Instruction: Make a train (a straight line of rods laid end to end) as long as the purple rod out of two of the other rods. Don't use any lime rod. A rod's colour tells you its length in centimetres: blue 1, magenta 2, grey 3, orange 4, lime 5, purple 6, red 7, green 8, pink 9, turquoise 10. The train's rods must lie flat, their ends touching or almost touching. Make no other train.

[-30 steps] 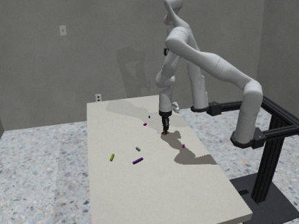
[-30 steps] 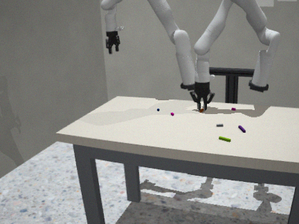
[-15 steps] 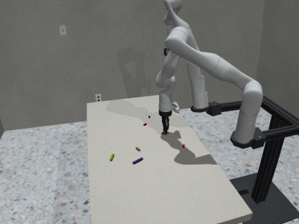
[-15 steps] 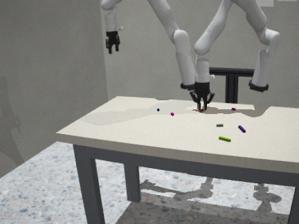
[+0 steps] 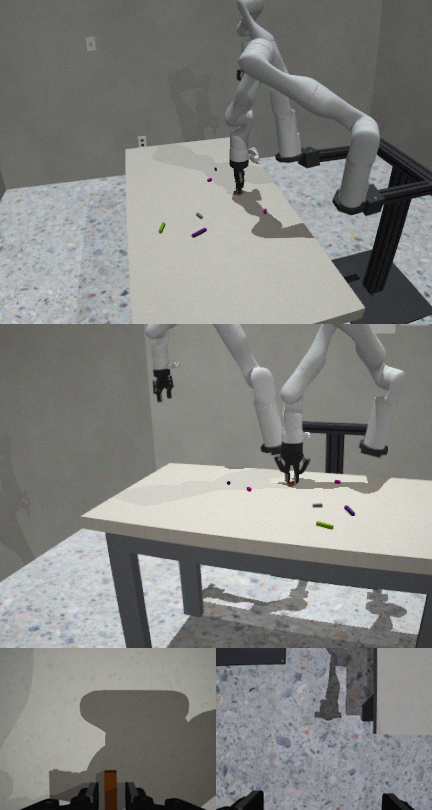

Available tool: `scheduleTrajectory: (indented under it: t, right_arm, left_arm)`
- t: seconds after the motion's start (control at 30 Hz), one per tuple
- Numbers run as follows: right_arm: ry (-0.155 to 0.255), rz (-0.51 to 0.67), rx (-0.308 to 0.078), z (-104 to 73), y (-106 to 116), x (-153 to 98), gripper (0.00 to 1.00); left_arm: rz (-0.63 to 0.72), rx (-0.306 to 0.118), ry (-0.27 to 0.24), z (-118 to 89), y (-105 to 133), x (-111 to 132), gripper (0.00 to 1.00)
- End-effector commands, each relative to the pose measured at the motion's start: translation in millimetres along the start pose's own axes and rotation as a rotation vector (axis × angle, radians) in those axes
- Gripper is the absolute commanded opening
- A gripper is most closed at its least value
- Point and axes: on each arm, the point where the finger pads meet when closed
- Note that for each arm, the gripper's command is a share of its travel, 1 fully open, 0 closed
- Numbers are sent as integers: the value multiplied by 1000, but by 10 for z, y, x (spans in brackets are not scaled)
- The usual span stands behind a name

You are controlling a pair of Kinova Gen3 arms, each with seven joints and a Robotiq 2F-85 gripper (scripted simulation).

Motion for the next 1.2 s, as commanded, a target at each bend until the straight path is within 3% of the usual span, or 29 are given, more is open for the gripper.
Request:
scheduleTrajectory:
  t: [0.0, 0.03, 0.07, 1.17]
  right_arm:
    - [-4, -4, -7, -10, 13, -38, 1000]
    - [-4, -4, -7, -10, 13, -38, 1000]
    - [-4, -4, -7, -10, 13, -38, 1000]
    - [-4, -4, -7, -10, 13, -38, 1000]
  left_arm:
    - [0, -4, -3, 9, 8, -21, 317]
    - [0, -4, -3, 9, 8, -21, 317]
    - [0, -4, -3, 9, 8, -21, 175]
    - [0, -4, -3, 9, 8, -21, 175]
Point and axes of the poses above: on each arm, the point where the finger pads meet when closed, its own z axis out along the fingers, its own x axis across the jaws, y = z × x, and after that the axes turned 7 degrees about z, right-handed
